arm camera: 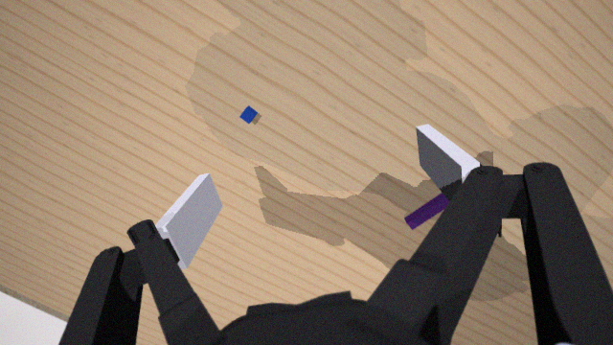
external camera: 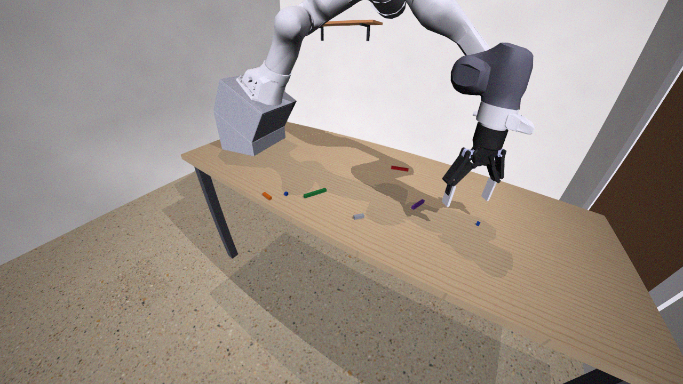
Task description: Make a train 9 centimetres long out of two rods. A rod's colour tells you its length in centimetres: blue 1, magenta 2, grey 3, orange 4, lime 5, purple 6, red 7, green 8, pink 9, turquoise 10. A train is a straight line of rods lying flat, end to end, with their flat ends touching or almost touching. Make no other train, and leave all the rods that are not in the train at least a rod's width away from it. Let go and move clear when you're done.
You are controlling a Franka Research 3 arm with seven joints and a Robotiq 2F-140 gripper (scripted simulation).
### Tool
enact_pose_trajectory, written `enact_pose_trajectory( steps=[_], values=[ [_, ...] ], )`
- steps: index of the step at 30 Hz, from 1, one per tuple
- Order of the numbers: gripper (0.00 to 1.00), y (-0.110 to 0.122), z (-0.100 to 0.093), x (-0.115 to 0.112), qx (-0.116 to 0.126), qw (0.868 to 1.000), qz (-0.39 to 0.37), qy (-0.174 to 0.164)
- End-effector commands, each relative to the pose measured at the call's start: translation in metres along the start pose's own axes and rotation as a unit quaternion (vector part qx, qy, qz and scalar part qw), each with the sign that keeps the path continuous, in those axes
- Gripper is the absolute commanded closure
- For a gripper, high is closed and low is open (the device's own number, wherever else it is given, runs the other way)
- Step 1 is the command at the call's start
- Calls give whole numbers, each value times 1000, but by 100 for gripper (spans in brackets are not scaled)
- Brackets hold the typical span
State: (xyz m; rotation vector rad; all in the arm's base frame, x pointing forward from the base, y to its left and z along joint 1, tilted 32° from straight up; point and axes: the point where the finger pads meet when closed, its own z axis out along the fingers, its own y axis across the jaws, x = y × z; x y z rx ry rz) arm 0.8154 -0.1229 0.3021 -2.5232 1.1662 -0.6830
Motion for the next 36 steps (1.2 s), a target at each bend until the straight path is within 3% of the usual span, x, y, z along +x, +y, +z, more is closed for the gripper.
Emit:
enact_pose_trajectory(
  steps=[1, 32, 36],
  values=[
    [0, -1, 0, -1, 0, 1000, 3, -1],
    [0, -1, 0, -2, 0, 1000, 1, -1],
    [0, 16, 1, -18, 3, 996, -88, -3]
  ],
)
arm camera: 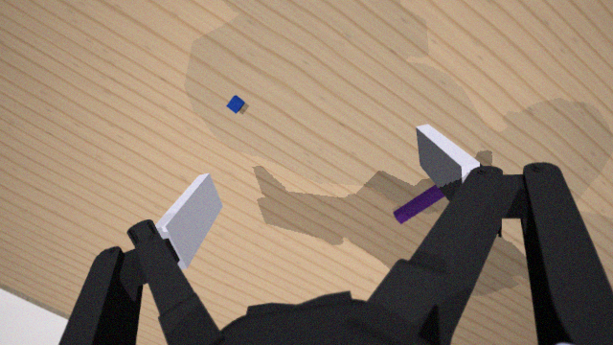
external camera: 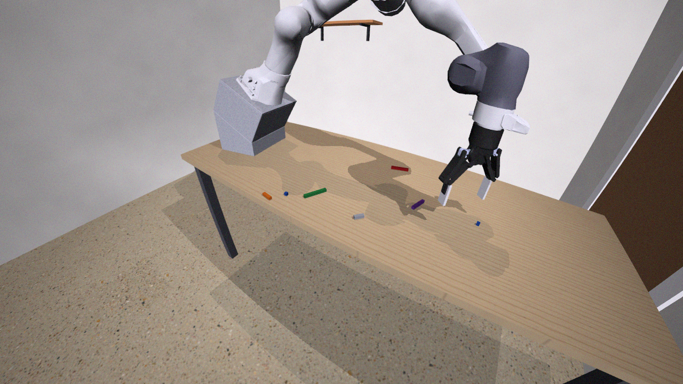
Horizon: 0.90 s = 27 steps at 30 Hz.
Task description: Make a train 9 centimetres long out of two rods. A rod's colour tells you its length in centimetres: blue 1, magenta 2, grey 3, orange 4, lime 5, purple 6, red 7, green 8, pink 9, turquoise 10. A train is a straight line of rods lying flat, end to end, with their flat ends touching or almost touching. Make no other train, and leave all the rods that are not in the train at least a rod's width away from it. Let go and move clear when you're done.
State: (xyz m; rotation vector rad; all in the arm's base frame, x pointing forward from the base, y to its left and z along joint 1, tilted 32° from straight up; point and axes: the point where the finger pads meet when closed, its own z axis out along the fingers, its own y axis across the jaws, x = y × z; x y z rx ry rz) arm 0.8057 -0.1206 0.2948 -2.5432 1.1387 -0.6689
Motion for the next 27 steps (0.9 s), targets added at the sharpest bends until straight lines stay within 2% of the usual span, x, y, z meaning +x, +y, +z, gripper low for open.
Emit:
enact_pose_trajectory(
  steps=[1, 20, 27],
  values=[
    [0, 9, 0, -10, 5, 996, -83, 4],
    [0, 34, 1, -36, 5, 979, -205, 4],
    [0, 48, 1, -51, 4, 963, -270, 5]
  ],
)
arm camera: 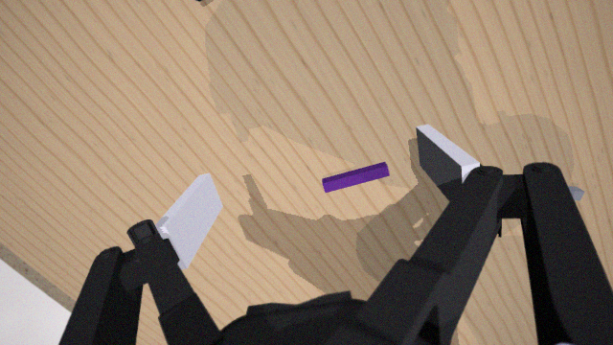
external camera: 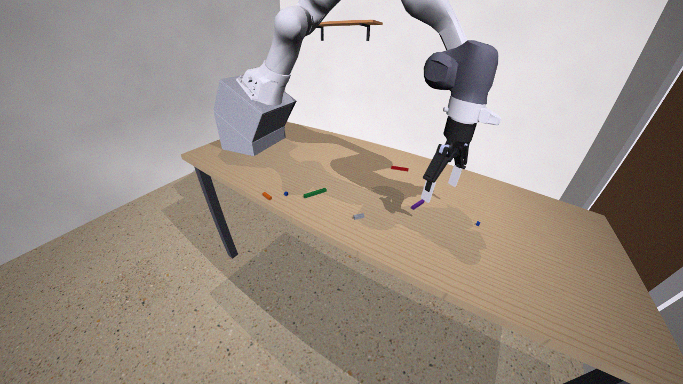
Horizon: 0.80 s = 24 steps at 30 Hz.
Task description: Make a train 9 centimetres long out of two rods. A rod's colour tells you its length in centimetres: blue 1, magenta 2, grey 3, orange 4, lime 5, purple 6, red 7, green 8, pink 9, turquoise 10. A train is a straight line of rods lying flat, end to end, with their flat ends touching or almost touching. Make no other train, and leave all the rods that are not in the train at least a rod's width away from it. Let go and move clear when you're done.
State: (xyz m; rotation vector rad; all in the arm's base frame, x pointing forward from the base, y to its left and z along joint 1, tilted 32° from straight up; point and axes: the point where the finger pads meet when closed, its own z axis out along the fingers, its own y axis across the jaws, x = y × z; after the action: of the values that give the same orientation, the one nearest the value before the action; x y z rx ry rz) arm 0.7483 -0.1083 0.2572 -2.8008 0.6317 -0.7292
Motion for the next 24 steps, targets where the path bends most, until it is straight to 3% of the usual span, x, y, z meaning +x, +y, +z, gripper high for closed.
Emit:
enact_pose_trajectory(
  steps=[1, 14, 24],
  values=[
    [0, 5, -2, -1, 4, 996, -82, 14],
    [0, 16, -2, -31, -1, 984, -179, 15],
    [0, 16, -2, -31, -2, 984, -180, 15]
  ],
)
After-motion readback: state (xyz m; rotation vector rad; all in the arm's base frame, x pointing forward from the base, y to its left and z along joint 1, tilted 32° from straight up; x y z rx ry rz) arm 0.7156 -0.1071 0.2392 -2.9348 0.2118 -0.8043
